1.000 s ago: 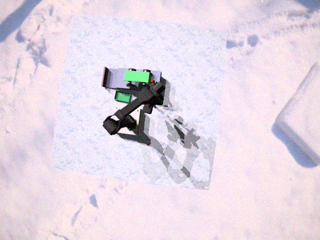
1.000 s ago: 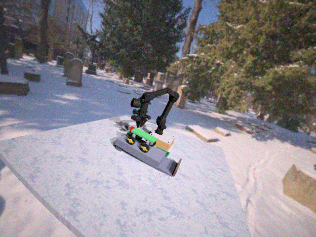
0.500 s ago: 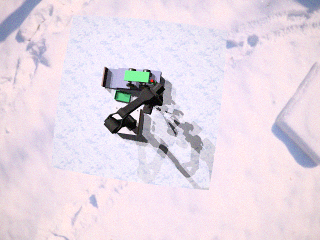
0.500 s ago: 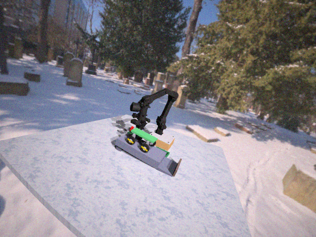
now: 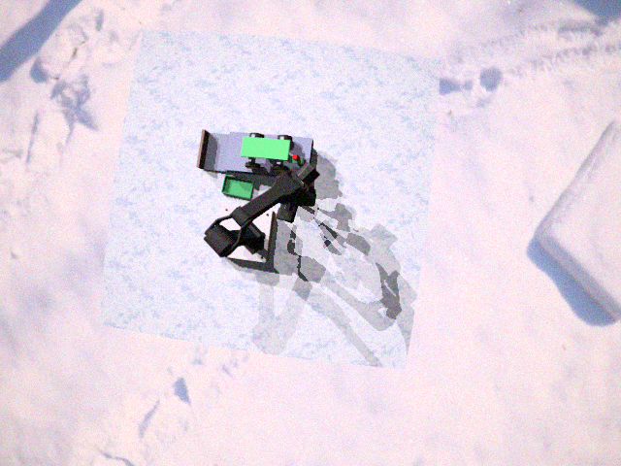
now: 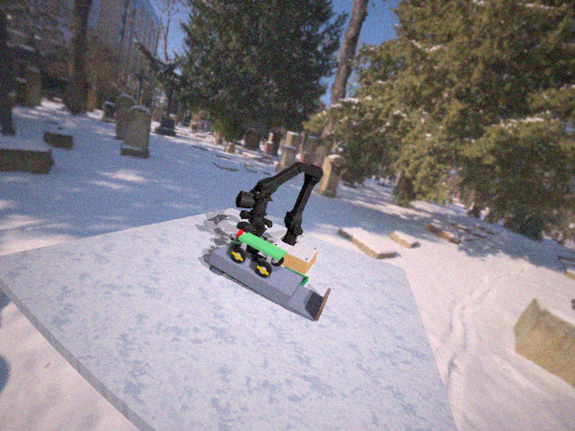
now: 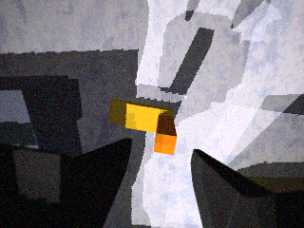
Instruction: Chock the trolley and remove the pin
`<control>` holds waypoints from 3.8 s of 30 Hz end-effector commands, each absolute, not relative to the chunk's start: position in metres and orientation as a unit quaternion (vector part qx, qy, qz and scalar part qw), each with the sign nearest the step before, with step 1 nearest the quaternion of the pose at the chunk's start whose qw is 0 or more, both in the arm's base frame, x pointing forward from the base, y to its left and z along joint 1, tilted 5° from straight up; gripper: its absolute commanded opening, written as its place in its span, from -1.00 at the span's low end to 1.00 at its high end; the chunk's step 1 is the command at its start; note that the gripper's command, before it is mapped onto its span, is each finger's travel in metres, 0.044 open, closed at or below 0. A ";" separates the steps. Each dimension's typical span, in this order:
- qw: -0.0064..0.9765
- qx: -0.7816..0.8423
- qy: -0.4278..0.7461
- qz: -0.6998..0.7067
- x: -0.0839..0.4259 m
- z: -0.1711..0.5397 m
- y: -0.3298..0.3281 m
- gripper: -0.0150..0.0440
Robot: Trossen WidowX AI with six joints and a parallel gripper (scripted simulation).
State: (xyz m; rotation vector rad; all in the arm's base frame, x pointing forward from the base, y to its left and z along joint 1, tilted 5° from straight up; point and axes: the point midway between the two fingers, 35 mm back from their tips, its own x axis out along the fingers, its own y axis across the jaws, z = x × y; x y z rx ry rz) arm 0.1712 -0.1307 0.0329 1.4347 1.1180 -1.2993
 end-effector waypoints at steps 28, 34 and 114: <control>0.434 0.576 0.452 -0.525 0.171 -0.007 -0.127 0.15; 0.434 0.576 0.452 -0.525 0.171 -0.017 -0.126 0.15; 0.493 0.527 0.505 -0.474 0.165 0.130 -0.136 -0.49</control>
